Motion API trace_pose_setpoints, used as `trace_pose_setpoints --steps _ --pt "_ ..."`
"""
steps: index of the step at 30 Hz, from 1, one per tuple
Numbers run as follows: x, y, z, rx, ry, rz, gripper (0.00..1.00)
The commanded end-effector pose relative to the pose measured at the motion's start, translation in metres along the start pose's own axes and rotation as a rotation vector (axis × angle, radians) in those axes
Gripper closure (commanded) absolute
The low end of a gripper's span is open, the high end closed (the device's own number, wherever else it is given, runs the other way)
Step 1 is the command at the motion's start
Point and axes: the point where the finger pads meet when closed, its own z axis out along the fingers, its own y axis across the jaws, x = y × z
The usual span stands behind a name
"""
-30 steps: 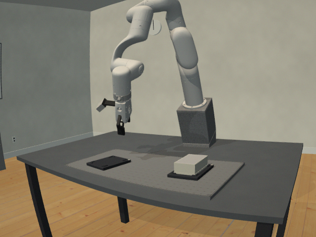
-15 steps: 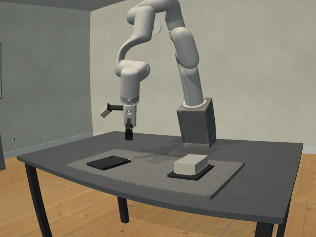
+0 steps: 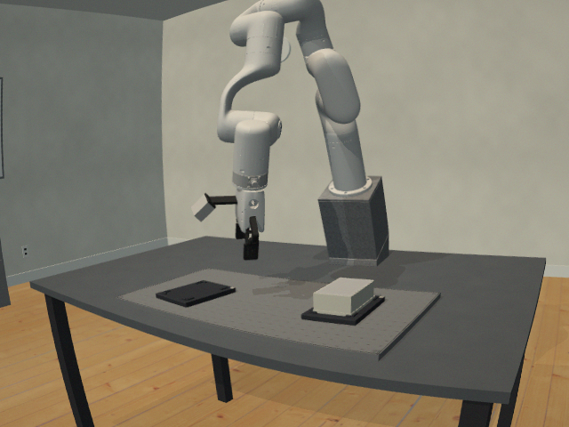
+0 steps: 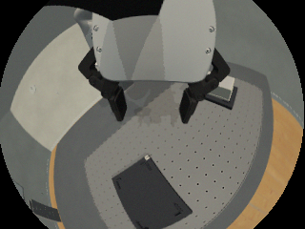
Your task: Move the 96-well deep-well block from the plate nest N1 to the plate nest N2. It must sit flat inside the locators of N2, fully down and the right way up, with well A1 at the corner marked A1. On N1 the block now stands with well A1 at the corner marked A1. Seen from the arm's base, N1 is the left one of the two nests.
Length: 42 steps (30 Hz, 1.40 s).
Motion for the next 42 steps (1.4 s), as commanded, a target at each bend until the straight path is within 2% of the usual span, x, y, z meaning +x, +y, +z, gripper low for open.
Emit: trace_pose_setpoints --steps 1,3,5,7,11,15,19,20,22,25,29,33,39,42 --pt "-0.005 -0.017 -0.004 0.012 0.006 -0.02 0.0" --pt "-0.01 -0.025 -0.006 0.039 0.015 -0.081 0.0" --pt "-0.01 -0.025 -0.006 0.039 0.015 -0.081 0.0" --pt "-0.015 -0.034 -0.008 0.065 0.023 -0.141 0.0" --pt "-0.024 -0.049 -0.011 0.066 0.023 -0.142 0.0" --pt "-0.035 -0.065 -0.016 0.12 0.04 -0.263 0.0" --pt "-0.046 -0.079 -0.02 0.121 0.041 -0.265 0.0" --pt "-0.049 -0.083 -0.022 0.134 0.045 -0.295 0.0" --pt "-0.049 -0.083 -0.022 0.134 0.045 -0.295 0.0" --pt "-0.058 -0.094 -0.025 0.175 0.057 -0.385 0.0" --pt "-0.07 -0.108 -0.03 0.176 0.057 -0.387 0.0" --pt "-0.084 -0.121 -0.035 0.231 0.073 -0.507 0.0" --pt "-0.098 -0.134 -0.041 0.232 0.073 -0.508 0.0" --pt "-0.109 -0.142 -0.045 0.274 0.084 -0.598 0.0"
